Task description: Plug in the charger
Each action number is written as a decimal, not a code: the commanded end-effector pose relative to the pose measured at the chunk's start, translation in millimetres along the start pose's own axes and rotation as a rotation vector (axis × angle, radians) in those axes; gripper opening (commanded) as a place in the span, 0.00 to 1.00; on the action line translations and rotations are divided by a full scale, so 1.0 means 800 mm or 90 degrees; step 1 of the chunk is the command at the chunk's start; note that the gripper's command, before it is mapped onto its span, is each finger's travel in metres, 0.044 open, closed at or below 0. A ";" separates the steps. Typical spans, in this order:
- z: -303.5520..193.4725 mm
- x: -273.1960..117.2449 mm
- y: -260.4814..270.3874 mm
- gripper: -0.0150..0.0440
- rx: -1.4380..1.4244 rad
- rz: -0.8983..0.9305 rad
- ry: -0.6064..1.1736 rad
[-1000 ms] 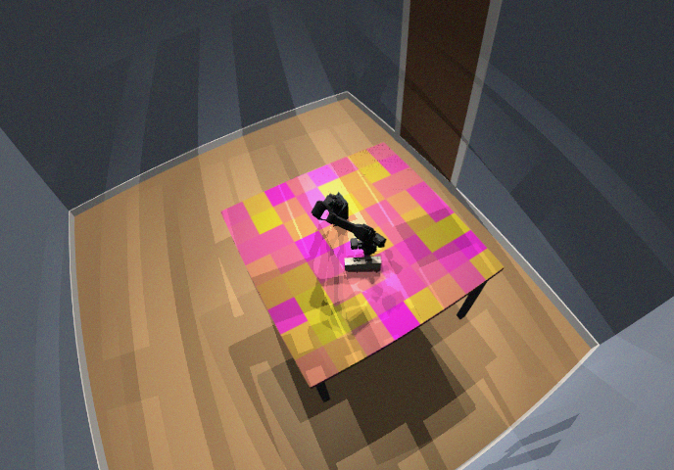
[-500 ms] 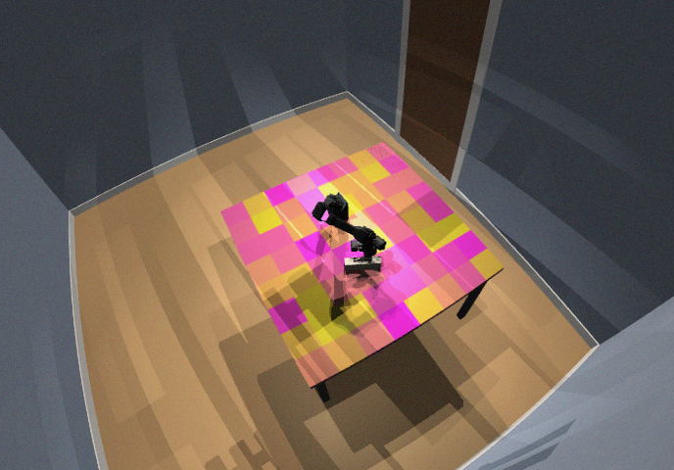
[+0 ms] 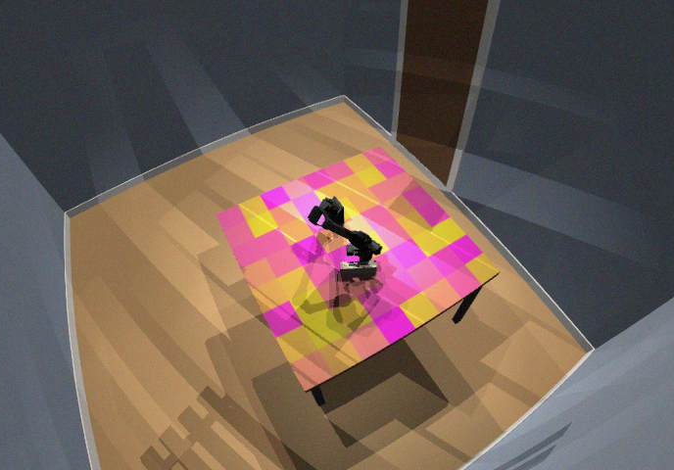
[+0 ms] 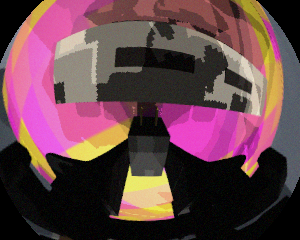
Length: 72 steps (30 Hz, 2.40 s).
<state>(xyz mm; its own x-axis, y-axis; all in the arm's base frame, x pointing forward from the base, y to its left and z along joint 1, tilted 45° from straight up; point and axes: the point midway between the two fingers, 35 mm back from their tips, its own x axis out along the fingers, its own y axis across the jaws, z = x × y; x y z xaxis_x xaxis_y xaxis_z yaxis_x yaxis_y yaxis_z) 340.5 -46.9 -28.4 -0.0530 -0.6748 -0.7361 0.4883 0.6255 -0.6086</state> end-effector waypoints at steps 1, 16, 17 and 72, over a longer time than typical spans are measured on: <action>0.002 0.000 0.000 0.25 -0.004 -0.002 -0.001; 0.007 0.000 -0.001 0.25 -0.004 -0.002 -0.001; 0.008 0.000 -0.001 0.25 -0.004 -0.002 -0.001; 0.028 -0.002 -0.001 0.25 -0.004 -0.002 -0.001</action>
<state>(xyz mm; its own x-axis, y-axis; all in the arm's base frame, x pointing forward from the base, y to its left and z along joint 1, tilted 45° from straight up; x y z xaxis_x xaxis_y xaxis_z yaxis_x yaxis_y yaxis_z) 355.6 -53.5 -21.4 -0.0611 -0.6756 -0.7347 0.4792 0.6259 -0.6154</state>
